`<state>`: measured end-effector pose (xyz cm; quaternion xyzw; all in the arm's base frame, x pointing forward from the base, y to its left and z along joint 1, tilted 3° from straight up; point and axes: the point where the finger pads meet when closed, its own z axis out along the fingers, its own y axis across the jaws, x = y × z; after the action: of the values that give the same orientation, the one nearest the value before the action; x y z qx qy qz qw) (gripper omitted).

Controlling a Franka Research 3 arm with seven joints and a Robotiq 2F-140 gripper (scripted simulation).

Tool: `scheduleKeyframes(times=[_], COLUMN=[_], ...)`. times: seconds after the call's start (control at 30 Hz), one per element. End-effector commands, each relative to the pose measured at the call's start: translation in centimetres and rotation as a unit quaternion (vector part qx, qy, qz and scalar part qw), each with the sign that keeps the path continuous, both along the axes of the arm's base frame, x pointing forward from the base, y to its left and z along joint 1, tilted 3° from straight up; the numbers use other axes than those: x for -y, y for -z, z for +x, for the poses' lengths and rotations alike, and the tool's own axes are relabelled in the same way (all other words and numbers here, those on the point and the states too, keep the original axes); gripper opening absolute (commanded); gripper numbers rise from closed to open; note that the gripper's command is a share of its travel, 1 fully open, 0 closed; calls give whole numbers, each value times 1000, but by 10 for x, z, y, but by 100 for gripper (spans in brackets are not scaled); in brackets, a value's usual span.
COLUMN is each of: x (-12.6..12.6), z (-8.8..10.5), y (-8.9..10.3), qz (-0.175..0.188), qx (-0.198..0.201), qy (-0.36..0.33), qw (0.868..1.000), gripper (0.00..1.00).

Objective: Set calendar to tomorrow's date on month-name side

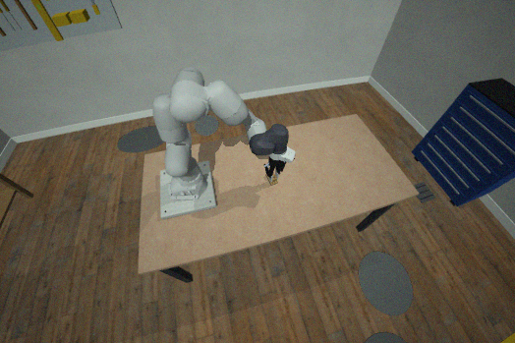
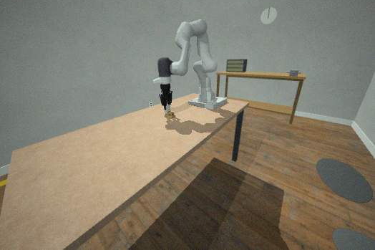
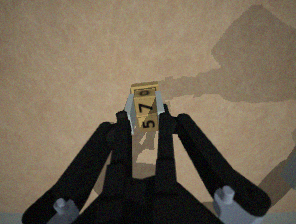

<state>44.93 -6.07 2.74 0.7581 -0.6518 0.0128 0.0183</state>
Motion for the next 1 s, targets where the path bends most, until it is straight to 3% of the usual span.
scheduleKeyframes(times=[0.0, 0.97], x=[-1, 0], z=[1, 1], y=[1, 10], qz=[-1, -1], qx=[1, 1], qy=[-1, -1], qw=[1000, 1000], gripper=[17, 17])
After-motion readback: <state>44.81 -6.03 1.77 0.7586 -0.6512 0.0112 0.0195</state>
